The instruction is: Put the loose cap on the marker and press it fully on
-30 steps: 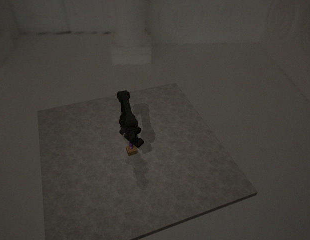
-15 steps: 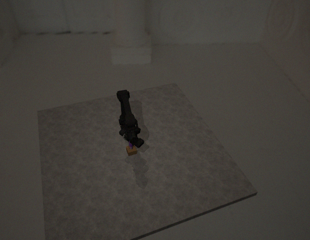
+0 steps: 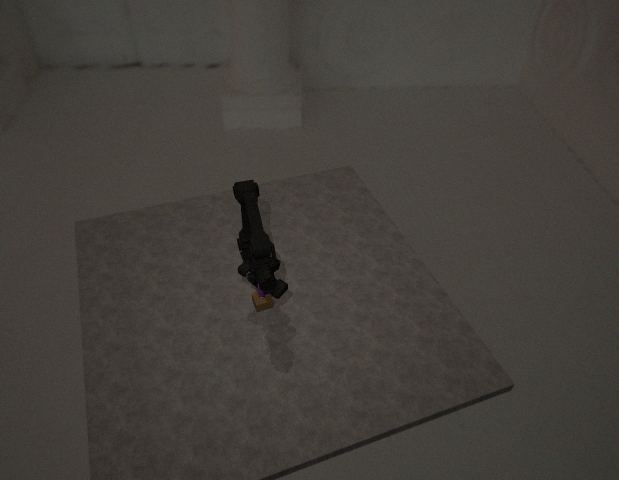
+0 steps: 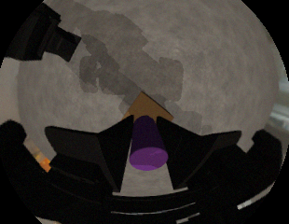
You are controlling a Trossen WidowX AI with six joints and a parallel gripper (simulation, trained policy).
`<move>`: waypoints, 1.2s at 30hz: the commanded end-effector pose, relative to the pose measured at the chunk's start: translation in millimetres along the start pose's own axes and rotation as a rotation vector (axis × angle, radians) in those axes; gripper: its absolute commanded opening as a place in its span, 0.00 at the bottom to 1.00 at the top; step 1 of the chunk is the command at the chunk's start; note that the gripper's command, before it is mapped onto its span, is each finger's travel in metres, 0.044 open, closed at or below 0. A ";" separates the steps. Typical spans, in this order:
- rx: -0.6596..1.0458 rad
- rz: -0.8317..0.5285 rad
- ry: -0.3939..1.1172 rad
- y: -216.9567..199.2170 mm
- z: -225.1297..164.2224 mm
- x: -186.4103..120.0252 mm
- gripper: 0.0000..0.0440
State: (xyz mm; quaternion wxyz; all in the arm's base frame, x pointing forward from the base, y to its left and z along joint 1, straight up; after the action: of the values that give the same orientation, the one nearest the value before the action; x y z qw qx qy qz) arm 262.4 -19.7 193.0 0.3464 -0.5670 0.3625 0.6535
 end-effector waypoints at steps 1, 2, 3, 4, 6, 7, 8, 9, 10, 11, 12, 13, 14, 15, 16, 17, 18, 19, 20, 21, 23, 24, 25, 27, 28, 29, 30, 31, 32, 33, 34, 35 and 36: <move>-0.030 0.027 -0.016 2.7 2.2 14.0 0.12; -0.034 0.025 -0.012 2.9 2.2 14.4 0.13; -0.039 0.024 -0.008 3.2 2.3 14.7 0.13; -0.043 0.022 -0.004 3.4 2.3 15.1 0.14; -0.053 0.020 0.004 4.0 2.3 15.8 0.15; -0.057 0.019 0.007 4.2 2.3 16.1 0.15; -0.061 0.017 0.010 4.5 2.4 16.4 0.16; -0.066 0.016 0.014 4.8 2.4 16.7 0.16; -0.069 0.015 0.017 5.0 2.4 17.0 0.17; -0.074 0.014 0.020 5.3 2.4 17.3 0.17; -0.078 0.013 0.023 5.6 2.4 17.6 0.18; -0.082 0.012 0.026 5.9 2.4 17.8 0.18; -0.086 0.011 0.029 6.2 2.4 18.1 0.19; -0.090 0.011 0.032 6.6 2.4 18.3 0.19; -0.095 0.010 0.034 6.9 2.4 18.6 0.20; -0.099 0.009 0.036 7.2 2.5 18.8 0.20; -0.103 0.008 0.039 7.5 2.5 19.0 0.21; -0.107 0.008 0.041 7.8 2.5 19.3 0.21; -0.111 0.007 0.043 8.1 2.6 19.5 0.22; -0.115 0.006 0.045 8.5 2.6 19.7 0.23; -0.123 0.005 0.049 9.1 2.7 20.1 0.24; -0.127 0.005 0.050 9.5 2.7 20.3 0.24; -0.131 0.004 0.052 9.8 2.7 20.4 0.25; -0.139 0.004 0.055 10.5 2.8 20.8 0.26; -0.143 0.003 0.057 10.9 2.9 20.9 0.26; -0.147 0.002 0.058 11.2 2.9 21.1 0.27; -0.150 0.002 0.060 11.5 2.9 21.2 0.27; -0.154 0.002 0.061 11.9 3.0 21.4 0.28; -0.158 0.002 0.062 12.3 3.1 21.5 0.28; -0.159 0.002 0.062 12.4 3.1 21.6 0.29; -0.161 0.002 0.062 12.5 3.1 21.6 0.29; -0.165 0.001 0.063 12.8 3.2 21.7 0.30; -0.169 0.001 0.065 13.1 3.2 21.8 0.31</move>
State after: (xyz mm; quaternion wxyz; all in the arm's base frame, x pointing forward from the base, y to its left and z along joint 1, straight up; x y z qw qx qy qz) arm 253.1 -18.9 186.6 0.3011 -0.6272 0.3049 0.6504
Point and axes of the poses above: the point midway between the two fingers, 35 mm back from their tips, its own x axis out along the fingers, its own y axis across the jaws, z = x × y, the point moved 10 cm from there along -x, back along the fingers, and after that the axes turned 3 degrees about x, right-handed, at the moved point
